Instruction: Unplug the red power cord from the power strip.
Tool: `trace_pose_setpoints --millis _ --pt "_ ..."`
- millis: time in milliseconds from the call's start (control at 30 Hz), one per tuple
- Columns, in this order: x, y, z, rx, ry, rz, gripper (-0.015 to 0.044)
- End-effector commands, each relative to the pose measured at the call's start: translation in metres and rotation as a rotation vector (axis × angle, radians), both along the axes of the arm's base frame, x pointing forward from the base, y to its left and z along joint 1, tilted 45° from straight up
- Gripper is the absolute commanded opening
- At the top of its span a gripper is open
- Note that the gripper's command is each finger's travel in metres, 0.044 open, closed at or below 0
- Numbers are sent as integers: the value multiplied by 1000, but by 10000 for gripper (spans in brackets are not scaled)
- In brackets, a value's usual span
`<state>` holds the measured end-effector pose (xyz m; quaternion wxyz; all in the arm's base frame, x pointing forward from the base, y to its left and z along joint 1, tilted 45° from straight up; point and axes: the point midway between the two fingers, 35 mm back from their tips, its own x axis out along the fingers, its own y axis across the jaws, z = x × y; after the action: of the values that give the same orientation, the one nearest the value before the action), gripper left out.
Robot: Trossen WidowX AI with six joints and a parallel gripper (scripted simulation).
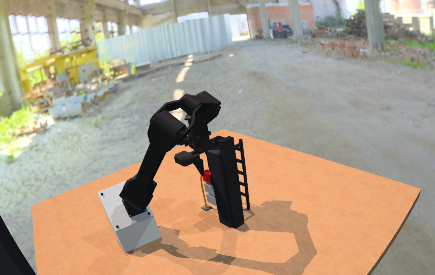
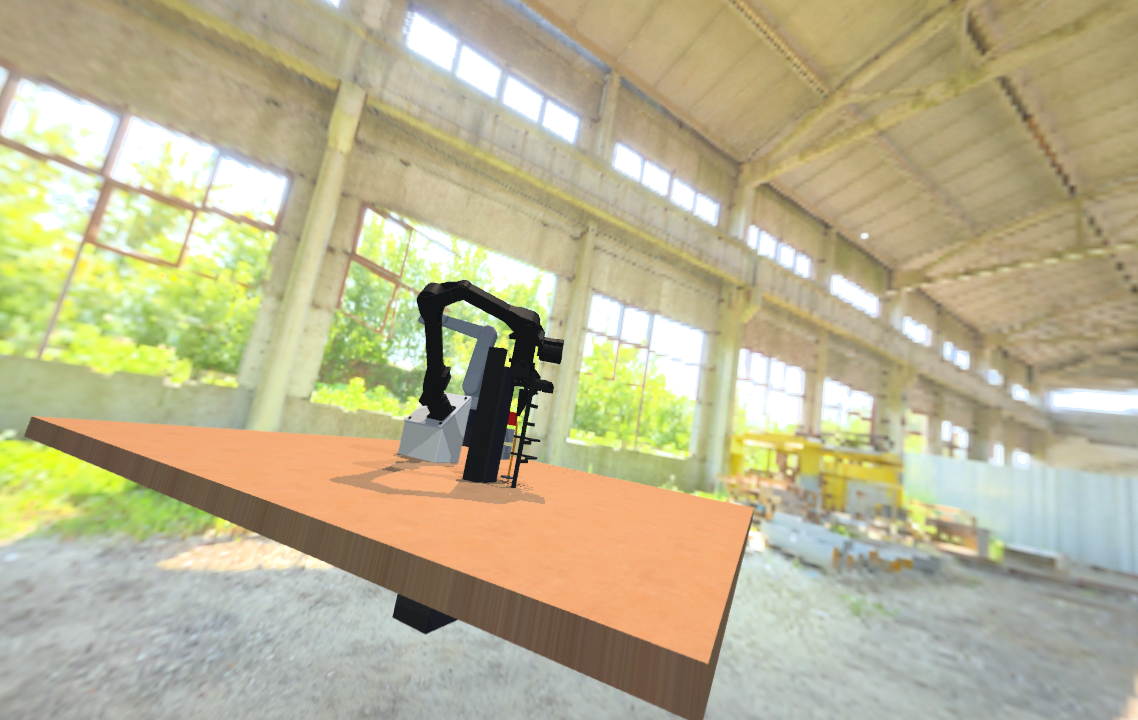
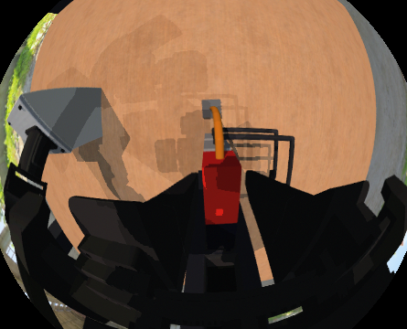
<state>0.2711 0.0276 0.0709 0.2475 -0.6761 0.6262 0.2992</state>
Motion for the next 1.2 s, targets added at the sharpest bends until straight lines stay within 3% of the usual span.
trace_pose_setpoints --millis 0,133,400,1167 --pt "-1 -3 -2 -4 2 4 160" --pt "0 -1 -1 0 1 -1 55" --pt "0 -1 -1 0 1 -1 2" --pt "-1 24 -23 3 1 2 0"
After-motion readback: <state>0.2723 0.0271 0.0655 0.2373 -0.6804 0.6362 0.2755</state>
